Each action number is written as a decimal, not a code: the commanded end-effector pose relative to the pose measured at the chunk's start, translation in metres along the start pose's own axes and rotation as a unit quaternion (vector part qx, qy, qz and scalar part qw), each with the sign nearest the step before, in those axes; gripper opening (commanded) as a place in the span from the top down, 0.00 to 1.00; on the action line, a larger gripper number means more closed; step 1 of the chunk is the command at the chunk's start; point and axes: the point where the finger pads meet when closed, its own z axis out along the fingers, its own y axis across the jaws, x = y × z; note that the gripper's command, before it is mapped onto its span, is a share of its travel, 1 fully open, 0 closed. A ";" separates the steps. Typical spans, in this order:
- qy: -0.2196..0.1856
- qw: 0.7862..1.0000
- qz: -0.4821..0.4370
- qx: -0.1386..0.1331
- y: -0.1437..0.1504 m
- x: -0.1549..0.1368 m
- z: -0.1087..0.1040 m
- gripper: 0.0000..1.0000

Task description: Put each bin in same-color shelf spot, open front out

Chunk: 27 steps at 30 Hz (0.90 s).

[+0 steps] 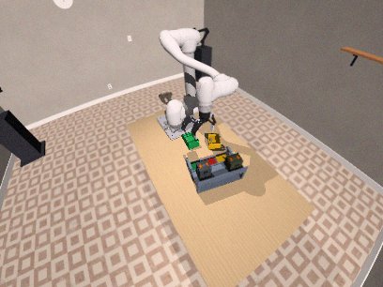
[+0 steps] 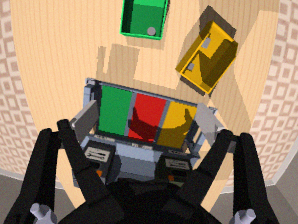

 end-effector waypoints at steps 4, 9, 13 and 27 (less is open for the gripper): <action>-0.003 1.000 0.005 -0.002 0.000 -0.001 0.001 0.00; -0.003 1.000 0.005 -0.002 0.000 -0.001 0.001 0.00; -0.003 1.000 0.005 -0.002 0.000 -0.001 0.001 0.00; -0.003 1.000 0.022 -0.002 0.009 0.004 0.006 0.00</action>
